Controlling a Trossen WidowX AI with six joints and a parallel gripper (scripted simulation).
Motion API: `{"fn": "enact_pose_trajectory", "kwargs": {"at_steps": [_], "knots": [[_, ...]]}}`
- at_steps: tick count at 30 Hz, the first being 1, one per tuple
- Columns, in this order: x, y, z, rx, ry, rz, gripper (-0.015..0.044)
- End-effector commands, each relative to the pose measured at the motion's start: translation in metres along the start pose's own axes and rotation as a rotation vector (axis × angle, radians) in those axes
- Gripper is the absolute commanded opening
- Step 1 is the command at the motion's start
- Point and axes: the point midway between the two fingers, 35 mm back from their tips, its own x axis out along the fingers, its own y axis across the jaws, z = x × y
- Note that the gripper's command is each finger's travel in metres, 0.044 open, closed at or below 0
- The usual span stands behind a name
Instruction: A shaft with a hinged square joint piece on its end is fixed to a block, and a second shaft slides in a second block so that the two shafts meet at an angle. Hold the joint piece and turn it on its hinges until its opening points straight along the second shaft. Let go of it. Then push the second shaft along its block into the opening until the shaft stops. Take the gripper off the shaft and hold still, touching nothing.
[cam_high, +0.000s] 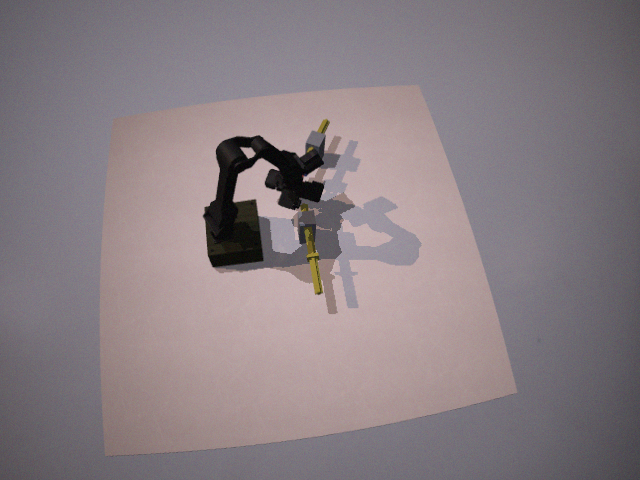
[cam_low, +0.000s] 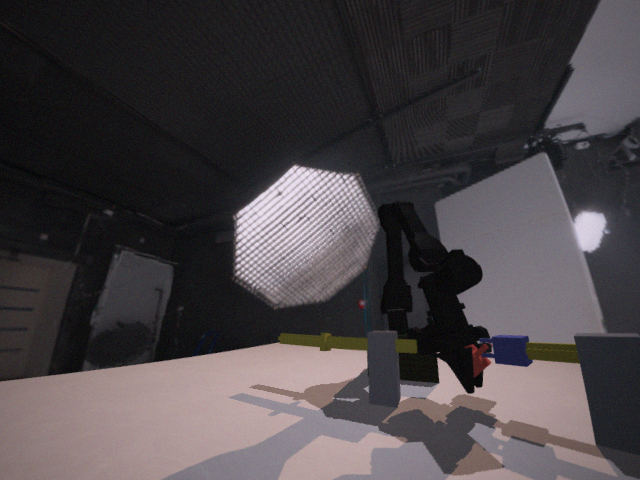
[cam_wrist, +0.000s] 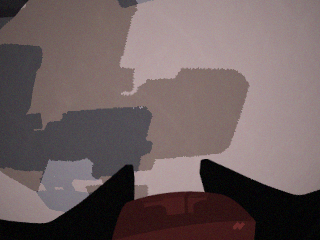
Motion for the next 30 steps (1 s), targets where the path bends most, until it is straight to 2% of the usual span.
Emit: {"fn": "enact_pose_trajectory", "kwargs": {"at_steps": [1, 4, 12, 30], "knots": [[0.000, 0.000, 0.000, 0.000, 0.000, 0.000, 0.0068], [0.000, 0.000, 0.000, 0.000, 0.000, 0.000, 0.0000], [-0.001, 0.001, 0.001, -0.016, -0.027, -0.003, 0.0000], [-0.013, 0.007, 0.005, -0.169, -0.278, -0.020, 0.0000]]}}
